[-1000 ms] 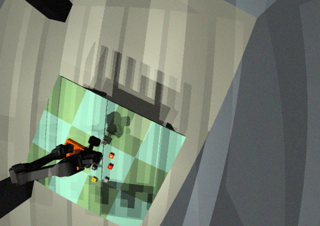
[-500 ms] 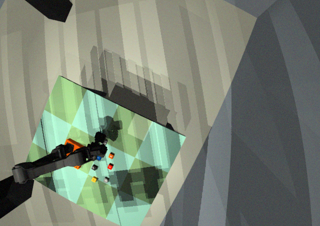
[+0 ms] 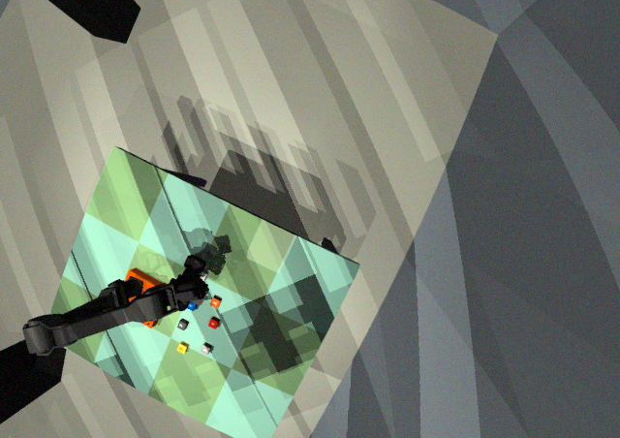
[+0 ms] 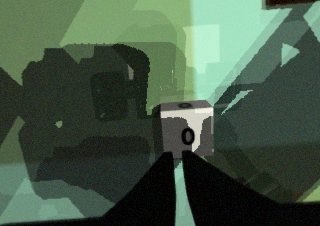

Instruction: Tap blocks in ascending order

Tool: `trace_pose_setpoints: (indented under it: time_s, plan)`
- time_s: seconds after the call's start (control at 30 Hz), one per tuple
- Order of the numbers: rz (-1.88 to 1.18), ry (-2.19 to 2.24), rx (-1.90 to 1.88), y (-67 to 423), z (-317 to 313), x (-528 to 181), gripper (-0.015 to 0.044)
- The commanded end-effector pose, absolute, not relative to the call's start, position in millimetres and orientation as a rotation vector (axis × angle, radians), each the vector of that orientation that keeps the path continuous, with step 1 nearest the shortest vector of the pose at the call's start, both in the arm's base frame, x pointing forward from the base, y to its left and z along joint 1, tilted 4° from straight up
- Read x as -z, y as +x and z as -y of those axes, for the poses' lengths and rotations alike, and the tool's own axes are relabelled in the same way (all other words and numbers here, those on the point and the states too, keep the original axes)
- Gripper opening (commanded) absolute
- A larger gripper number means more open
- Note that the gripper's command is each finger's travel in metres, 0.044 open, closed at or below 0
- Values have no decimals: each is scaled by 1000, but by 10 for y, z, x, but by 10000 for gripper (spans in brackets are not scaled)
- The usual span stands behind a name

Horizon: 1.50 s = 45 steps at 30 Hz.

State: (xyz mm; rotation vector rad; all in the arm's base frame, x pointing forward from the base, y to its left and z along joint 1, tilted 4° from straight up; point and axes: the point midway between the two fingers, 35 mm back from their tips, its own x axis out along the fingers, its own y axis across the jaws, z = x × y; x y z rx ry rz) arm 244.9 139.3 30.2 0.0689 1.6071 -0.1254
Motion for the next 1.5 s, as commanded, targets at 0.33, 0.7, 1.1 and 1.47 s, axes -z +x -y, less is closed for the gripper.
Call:
trace_pose_setpoints:
  time_s: [0.33, 0.7, 1.1, 1.47]
  plan:
    - [-1609, 74, 127, 2440, -1393, -112, 20]
    - [-1609, 74, 127, 2431, -1387, 5, 20]
    - [-1609, 74, 127, 2445, -1397, -296, 20]
    - [-1609, 74, 127, 2482, -1422, -1105, 20]
